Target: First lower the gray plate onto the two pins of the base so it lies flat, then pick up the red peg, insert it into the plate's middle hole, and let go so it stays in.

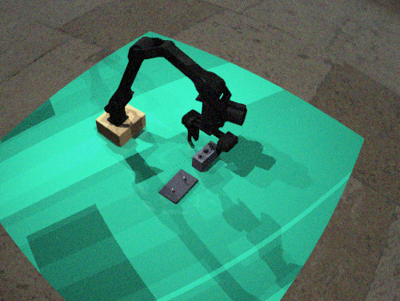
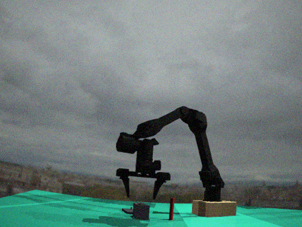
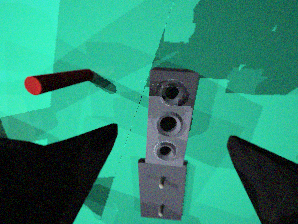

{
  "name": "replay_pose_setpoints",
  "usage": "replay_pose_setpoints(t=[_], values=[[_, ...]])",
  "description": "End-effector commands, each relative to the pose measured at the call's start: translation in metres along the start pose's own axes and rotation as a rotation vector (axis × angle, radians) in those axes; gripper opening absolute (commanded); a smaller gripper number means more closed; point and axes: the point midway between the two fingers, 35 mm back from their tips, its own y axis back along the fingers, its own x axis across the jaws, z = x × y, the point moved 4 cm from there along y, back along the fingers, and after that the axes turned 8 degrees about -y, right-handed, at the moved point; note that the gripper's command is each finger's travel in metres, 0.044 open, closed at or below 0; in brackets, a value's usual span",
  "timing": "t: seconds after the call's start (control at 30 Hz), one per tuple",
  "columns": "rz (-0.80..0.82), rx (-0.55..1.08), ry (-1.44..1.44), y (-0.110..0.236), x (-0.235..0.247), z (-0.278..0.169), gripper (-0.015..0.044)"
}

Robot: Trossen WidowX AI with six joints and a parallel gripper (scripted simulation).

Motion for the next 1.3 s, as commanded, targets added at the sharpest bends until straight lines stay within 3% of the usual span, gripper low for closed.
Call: replay_pose_setpoints(t=[0.0, 1.23, 1.27], values=[[0.002, -0.002, 0.004, -0.007, 0.001, 0.0, 0.044], [0.003, -0.002, 0.004, -0.063, 0.002, -0.001, 0.044], [0.003, -0.002, 0.004, -0.063, 0.002, -0.001, 0.0414]])
